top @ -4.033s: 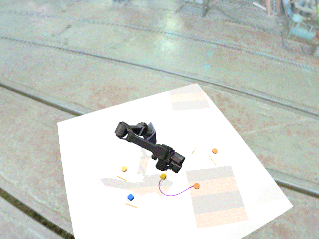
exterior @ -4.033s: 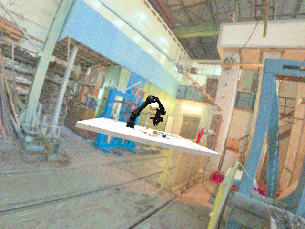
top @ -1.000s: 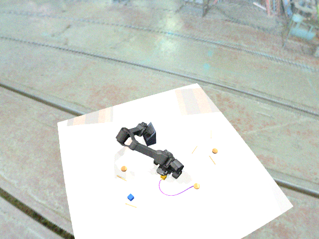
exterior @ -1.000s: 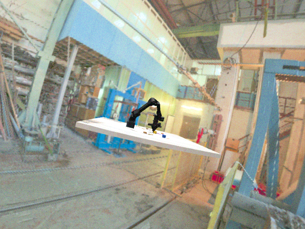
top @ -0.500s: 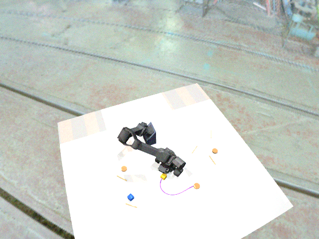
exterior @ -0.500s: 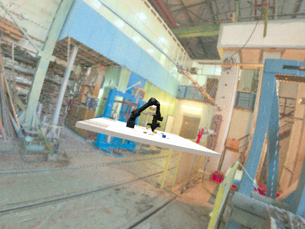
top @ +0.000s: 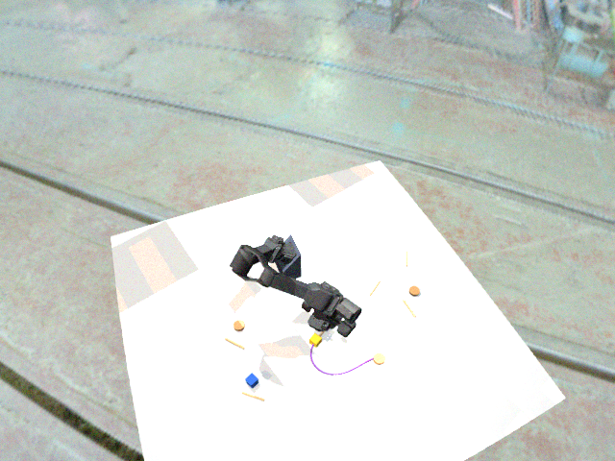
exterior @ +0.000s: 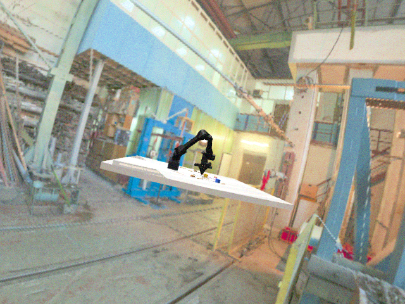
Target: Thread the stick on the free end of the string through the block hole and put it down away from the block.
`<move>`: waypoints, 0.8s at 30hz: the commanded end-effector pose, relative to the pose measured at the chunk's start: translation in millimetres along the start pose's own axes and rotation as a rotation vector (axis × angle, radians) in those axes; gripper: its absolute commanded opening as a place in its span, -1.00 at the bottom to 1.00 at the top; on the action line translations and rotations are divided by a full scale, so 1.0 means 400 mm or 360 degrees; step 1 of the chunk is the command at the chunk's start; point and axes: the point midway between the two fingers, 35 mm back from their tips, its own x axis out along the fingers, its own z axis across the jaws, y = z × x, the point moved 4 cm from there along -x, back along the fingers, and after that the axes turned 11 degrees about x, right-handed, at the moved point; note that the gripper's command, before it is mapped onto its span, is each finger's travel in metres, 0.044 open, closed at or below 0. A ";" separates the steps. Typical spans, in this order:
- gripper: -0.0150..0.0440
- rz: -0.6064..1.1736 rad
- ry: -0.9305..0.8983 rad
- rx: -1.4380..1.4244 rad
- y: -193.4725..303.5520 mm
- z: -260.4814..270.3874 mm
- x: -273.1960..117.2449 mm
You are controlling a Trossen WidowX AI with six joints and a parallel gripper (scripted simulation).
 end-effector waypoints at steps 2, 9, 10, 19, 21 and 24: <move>-0.49 0.0010 0.0002 0.0003 0.017 -0.003 0.000; -0.49 0.0012 0.0000 -0.0021 0.035 -0.005 -0.001; -0.49 0.0012 -0.0001 -0.0027 0.038 -0.006 -0.001; -0.49 0.0014 -0.0004 -0.0080 0.060 -0.010 -0.003; -0.49 0.0015 -0.0005 -0.0090 0.065 -0.011 -0.003; -0.49 0.0015 -0.0006 -0.0106 0.073 -0.013 -0.004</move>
